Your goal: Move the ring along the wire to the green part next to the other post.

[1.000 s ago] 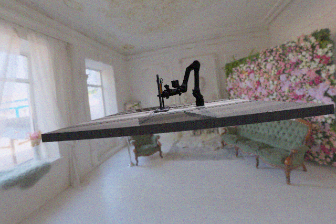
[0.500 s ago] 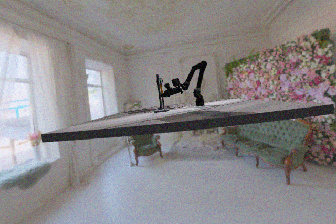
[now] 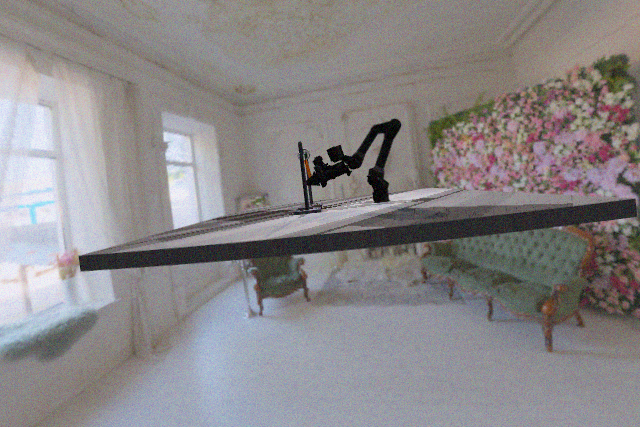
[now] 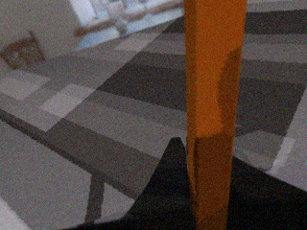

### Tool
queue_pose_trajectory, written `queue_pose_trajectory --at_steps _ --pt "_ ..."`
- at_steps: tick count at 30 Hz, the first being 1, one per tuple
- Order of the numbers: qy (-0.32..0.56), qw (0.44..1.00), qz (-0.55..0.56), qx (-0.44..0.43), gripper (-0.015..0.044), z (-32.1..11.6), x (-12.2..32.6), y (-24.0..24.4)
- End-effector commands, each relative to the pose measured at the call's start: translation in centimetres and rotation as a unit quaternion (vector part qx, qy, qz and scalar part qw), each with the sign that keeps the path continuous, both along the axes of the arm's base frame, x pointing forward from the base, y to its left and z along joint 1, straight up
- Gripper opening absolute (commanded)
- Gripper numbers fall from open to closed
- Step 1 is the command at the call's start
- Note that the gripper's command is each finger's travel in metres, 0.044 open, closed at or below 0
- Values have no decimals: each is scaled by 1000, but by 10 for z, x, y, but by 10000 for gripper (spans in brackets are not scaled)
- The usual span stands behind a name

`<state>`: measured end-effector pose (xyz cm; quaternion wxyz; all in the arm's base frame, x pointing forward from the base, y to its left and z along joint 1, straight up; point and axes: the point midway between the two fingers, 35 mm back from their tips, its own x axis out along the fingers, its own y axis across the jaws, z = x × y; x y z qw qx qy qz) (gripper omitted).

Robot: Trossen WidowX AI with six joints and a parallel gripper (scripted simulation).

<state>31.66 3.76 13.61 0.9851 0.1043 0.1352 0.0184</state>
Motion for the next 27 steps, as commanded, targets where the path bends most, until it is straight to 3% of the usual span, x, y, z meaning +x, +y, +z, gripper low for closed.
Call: queue_pose_trajectory --at_steps 1,27 --pt "-9 1000 -10 20 -150 10 2 9" --pt "-19 997 31 -73 -150 11 2 9"
